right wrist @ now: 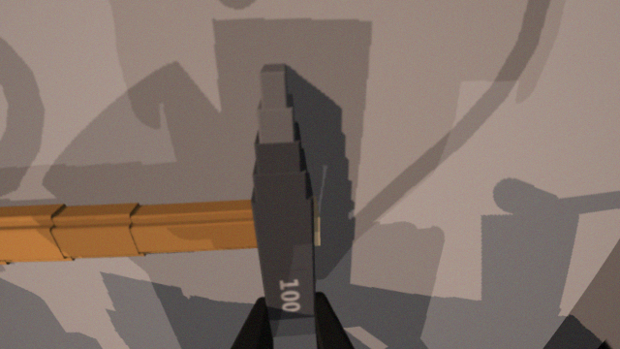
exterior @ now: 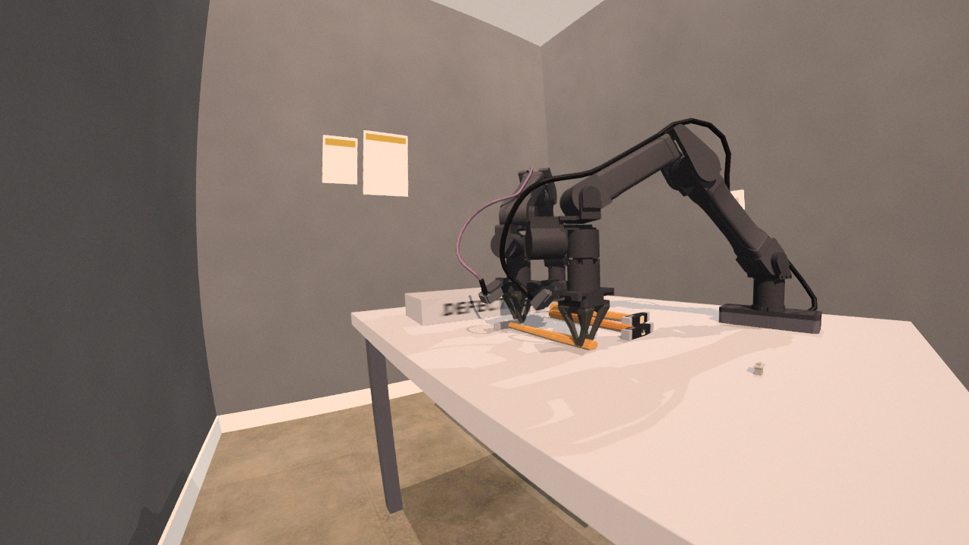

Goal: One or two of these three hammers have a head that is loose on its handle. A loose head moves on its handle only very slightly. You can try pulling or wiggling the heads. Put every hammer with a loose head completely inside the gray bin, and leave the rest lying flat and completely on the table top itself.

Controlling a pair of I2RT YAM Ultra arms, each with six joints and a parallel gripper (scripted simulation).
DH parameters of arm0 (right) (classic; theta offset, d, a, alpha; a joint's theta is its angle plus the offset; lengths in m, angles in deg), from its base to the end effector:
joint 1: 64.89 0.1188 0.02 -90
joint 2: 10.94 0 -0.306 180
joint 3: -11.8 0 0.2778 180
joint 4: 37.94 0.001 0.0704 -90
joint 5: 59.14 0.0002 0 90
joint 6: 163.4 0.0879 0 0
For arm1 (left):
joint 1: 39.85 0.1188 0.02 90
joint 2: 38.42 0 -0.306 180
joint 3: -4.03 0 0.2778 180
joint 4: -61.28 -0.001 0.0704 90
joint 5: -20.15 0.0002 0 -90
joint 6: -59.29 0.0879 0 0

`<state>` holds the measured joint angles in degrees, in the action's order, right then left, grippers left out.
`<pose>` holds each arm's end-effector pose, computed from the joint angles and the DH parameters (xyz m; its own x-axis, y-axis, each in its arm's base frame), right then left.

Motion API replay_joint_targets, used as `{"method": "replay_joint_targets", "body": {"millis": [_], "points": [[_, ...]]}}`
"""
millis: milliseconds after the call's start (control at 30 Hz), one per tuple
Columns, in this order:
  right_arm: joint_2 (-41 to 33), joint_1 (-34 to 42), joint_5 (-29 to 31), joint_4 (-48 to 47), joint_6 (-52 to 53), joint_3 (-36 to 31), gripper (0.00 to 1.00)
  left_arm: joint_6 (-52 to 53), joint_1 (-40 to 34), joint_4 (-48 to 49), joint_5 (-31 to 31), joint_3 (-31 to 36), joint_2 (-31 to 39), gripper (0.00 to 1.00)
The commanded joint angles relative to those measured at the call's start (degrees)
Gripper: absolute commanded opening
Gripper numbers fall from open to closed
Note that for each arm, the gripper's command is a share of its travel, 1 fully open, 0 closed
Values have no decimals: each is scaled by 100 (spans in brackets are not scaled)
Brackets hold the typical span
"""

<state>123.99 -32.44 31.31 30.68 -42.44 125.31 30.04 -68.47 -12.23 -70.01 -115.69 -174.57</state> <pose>0.4170 0.2655 0.0757 -0.9997 -0.0260 -0.0034 -0.0260 0.9996 -0.0071 0.4457 -0.2418 0.0939 -0.0110 0.9999 0.0019 0.9999 0.0110 0.0023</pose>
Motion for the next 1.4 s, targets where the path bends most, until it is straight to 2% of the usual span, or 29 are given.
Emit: {"method": "replay_joint_targets", "body": {"millis": [0, 367, 567, 1033, 1233, 1367], "points": [[14, -161, 321, 414, -26, -82, 8, -18, 133, -257, -284, 146, 48, 17], [4, -198, 440, 454, -51, -101, 8, -24, 185, -308, -450, 161, 11, 17], [-453, -451, -43, -354, -415, -714, 8, -14, 164, -336, -485, 162, -6, 17], [-424, -411, -86, -345, -392, -673, 8, -3, 165, -325, -476, 106, 34, 17], [-383, -280, -276, -495, -332, -601, 8, 45, 6, 47, 19, 63, 129, 17], [-366, -236, -340, -545, -311, -573, 8, 45, 6, 48, 19, 63, 129, 17]]}}
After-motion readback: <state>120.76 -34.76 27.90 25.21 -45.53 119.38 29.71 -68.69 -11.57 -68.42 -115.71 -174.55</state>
